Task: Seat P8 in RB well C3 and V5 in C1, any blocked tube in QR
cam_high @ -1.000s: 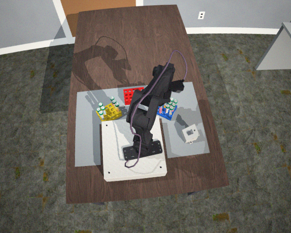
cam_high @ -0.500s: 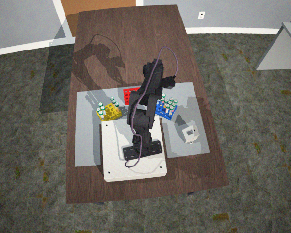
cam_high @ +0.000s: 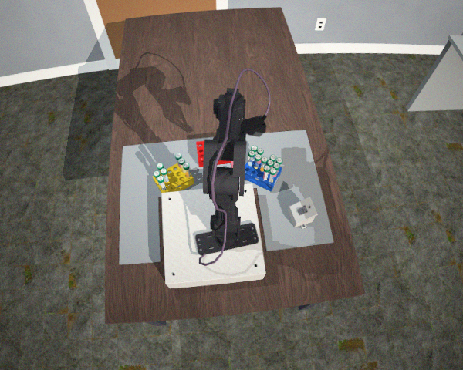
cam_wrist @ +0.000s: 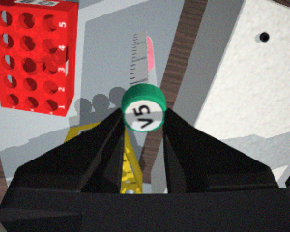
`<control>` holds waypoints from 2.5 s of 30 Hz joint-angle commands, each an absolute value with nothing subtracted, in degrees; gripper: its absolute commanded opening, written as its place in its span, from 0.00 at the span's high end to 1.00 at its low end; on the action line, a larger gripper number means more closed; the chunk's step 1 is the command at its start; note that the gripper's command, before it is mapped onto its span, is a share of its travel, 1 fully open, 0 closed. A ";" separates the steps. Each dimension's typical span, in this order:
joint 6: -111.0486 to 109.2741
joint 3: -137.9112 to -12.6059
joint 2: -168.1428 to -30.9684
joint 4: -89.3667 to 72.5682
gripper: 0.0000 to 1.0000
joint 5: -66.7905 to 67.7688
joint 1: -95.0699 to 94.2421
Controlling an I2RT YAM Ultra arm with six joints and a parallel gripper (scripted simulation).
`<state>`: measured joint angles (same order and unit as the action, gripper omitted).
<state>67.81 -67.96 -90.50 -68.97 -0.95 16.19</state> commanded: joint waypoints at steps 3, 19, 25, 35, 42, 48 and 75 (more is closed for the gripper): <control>72.55 -71.25 -92.62 -68.69 1.00 -1.10 12.71; 78.22 -76.34 -97.26 -69.86 1.00 -1.06 5.20; 66.48 -76.34 -96.27 -69.82 1.00 -0.61 5.84; 51.49 -76.32 -96.24 -69.79 1.00 -0.49 5.75; 44.16 -76.46 -96.98 -69.83 1.00 -0.83 4.51; 47.22 -77.03 -97.81 -69.93 1.00 -1.09 2.09; 52.75 -85.45 -104.77 -71.20 1.00 -0.90 -3.11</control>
